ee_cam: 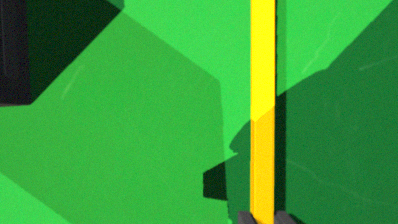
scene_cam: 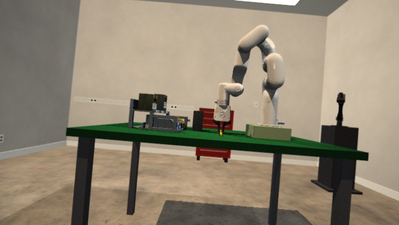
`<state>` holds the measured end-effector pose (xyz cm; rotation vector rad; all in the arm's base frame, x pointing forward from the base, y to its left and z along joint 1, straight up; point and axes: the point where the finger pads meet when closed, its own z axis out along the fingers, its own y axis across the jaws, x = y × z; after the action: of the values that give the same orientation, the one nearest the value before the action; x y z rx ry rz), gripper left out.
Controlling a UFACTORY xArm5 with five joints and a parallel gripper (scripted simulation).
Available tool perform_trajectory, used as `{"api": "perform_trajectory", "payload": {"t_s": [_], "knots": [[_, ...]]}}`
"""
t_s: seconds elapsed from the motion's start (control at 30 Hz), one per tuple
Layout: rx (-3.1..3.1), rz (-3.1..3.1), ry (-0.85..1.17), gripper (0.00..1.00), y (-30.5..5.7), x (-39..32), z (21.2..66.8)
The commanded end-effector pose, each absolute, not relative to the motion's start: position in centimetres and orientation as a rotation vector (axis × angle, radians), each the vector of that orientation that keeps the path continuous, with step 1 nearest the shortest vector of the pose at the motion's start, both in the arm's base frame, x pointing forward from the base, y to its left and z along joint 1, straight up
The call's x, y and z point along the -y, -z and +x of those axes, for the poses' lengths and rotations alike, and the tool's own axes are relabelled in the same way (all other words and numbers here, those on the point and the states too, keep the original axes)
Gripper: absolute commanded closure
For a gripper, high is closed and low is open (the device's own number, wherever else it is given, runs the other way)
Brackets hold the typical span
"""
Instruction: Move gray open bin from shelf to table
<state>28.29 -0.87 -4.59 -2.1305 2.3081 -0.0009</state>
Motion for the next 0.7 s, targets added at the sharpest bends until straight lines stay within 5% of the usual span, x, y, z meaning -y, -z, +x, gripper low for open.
{"api": "perform_trajectory", "payload": {"t_s": [0.0,0.1,0.13,0.67], "knots": [[-2.303,-2.126,-0.004,1.0,4.53,0.87,28.4],[-2.303,-2.126,-0.004,1.0,4.53,0.87,28.4],[-2.307,-2.129,0.004,0.0,4.53,0.87,28.4],[-2.307,-2.129,0.004,0.0,4.53,0.87,28.4]]}}
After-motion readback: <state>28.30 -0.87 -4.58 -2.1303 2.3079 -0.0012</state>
